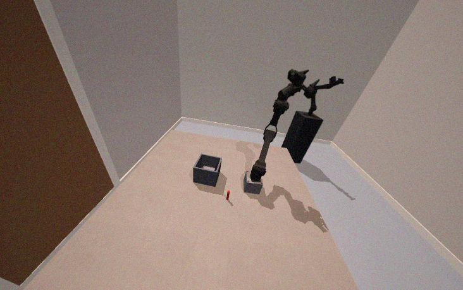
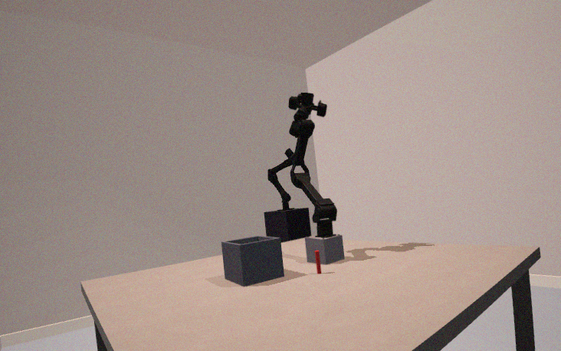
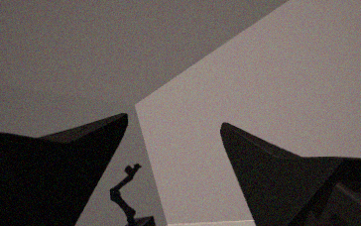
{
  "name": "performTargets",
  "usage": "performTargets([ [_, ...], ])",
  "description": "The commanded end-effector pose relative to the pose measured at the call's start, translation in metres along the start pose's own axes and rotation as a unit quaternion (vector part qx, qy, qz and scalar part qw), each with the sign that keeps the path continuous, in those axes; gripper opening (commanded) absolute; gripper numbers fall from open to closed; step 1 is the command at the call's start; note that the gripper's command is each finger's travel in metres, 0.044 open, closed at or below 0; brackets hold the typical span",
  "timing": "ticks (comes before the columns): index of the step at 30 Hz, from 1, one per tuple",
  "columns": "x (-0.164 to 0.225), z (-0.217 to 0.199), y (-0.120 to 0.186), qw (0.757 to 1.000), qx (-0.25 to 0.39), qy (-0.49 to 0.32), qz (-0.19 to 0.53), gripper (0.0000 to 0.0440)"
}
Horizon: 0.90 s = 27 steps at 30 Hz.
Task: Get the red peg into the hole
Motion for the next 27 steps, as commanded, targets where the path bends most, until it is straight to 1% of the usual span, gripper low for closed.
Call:
performTargets([
  [1,-0.004,-0.002,0.000,1.000,0.000,-0.001,-0.013,0.0420],
  [3,-0.012,-0.008,0.001,0.999,0.002,-0.001,-0.042,0.0440],
  [8,-0.033,-0.028,0.007,0.992,0.021,0.017,-0.121,0.0440],
  [14,-0.058,-0.051,0.019,0.974,0.060,0.049,-0.214,0.0440],
  [20,-0.080,-0.072,0.036,0.944,0.104,0.086,-0.300,0.0440],
  [27,-0.103,-0.092,0.062,0.897,0.160,0.128,-0.391,0.0440],
])
Point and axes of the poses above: the point midway between the two fingers, 35 mm back from their tips, its own y axis back along the fingers, its own z axis across the jaws, x = y × z, the point moved 9 cm from there along y, back along the fingers, and after that the axes turned 14 degrees about y, right-handed, at the moved point
